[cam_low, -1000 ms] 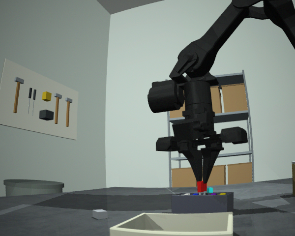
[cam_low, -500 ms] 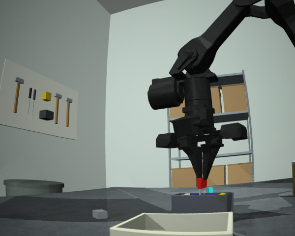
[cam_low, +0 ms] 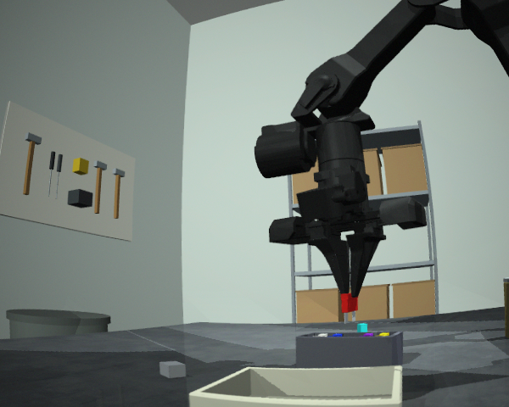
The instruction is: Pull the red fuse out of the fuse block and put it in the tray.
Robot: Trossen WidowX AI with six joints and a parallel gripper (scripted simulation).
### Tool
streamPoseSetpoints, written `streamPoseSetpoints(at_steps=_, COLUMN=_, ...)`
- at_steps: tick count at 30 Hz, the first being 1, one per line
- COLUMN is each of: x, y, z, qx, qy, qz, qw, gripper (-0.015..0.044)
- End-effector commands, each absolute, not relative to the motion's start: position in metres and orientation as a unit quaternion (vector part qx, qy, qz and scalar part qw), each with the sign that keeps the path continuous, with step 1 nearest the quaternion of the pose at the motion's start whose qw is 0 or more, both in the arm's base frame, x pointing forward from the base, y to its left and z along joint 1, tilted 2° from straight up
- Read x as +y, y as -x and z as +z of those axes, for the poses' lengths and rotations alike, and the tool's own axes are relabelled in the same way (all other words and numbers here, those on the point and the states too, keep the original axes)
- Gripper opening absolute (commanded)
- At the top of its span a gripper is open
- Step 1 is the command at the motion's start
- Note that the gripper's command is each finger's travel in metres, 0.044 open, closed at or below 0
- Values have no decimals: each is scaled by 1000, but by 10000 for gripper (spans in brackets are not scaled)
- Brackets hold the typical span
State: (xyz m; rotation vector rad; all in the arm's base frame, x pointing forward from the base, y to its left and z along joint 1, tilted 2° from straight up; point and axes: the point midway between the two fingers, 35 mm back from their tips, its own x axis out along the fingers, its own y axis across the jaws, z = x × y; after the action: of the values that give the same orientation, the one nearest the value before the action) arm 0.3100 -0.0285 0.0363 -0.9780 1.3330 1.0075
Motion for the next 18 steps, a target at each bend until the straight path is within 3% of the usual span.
streamPoseSetpoints(at_steps=1, x=-28, y=-311, z=46, qx=563, qy=417, qz=428, qw=571, gripper=0)
streamPoseSetpoints(at_steps=8, x=-24, y=-312, z=47, qx=563, qy=417, qz=428, qw=571, gripper=0)
streamPoseSetpoints(at_steps=18, x=30, y=-324, z=49, qx=562, qy=416, qz=429, qw=572, gripper=0)
